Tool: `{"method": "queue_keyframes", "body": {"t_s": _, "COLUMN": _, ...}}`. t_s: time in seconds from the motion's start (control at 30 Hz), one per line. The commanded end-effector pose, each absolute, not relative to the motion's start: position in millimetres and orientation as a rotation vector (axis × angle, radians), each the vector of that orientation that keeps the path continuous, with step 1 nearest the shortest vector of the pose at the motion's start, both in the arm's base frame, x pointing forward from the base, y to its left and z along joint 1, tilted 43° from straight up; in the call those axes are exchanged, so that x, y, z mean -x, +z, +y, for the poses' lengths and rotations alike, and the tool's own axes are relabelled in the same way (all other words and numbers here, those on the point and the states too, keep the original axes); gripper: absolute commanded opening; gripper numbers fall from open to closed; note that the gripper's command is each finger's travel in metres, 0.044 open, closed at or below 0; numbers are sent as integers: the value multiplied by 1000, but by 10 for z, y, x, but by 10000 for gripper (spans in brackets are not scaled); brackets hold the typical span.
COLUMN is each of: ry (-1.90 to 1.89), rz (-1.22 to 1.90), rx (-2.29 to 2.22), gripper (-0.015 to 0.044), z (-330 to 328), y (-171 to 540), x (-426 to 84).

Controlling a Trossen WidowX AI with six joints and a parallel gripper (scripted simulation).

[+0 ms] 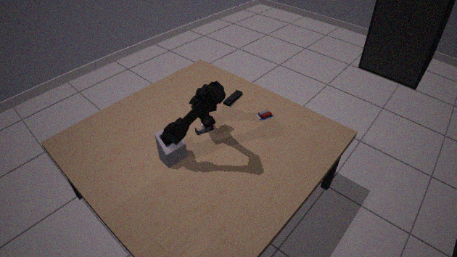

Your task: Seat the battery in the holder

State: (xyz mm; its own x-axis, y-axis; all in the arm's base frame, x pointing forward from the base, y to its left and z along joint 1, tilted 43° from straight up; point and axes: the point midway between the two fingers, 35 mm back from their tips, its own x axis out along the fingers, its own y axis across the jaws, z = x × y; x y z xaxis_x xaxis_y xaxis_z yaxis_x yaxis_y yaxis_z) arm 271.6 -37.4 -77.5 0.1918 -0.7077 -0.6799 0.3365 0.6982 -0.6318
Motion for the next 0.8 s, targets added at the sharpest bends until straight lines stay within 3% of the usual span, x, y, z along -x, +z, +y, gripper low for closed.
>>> {"method": "queue_keyframes", "body": {"t_s": 0.0, "ry": -752, "rz": 1152, "rx": 395, "gripper": 77, "z": -393, "y": -796, "x": -2692}}
{"method": "queue_keyframes", "body": {"t_s": 0.77, "ry": -704, "rz": 1046, "rx": 432, "gripper": 77, "z": -430, "y": -915, "x": -2662}}
